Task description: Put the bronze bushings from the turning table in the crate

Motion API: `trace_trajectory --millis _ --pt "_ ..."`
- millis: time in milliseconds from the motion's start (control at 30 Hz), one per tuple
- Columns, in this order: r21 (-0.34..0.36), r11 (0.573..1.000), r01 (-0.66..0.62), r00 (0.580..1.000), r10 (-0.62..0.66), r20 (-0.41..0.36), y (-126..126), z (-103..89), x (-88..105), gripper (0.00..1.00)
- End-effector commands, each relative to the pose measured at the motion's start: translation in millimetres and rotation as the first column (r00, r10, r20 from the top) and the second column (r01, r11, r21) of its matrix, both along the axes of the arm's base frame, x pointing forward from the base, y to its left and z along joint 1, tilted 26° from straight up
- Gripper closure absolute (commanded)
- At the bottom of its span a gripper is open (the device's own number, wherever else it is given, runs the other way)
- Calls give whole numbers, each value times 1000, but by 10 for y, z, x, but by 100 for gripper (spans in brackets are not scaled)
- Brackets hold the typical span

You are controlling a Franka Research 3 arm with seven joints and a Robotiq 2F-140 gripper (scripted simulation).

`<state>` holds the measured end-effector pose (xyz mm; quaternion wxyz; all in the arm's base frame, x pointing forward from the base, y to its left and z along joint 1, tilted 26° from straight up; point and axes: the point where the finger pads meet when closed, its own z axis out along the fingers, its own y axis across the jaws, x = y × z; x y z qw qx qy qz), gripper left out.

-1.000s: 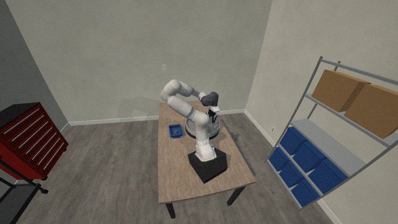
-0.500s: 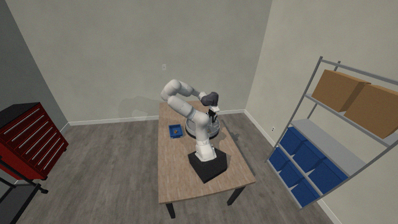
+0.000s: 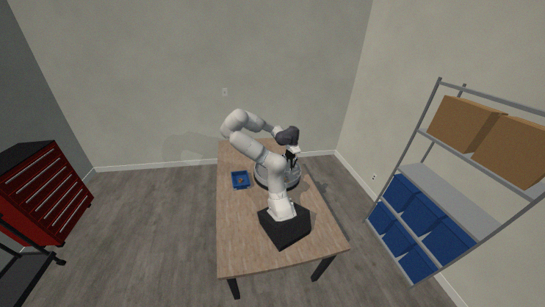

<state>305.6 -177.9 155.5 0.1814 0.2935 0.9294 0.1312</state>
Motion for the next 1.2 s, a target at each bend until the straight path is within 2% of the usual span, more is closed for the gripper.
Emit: trace_trajectory --millis 0,733,900,1167 --pt "-3 1000 -1 1000 1 2 -15 3 3 76" --pt "-3 1000 -1 1000 1 2 -13 -14 11 76" --pt "-3 1000 -1 1000 1 2 13 -194 90 76" --pt "-3 1000 -1 1000 1 2 15 -210 97 76"
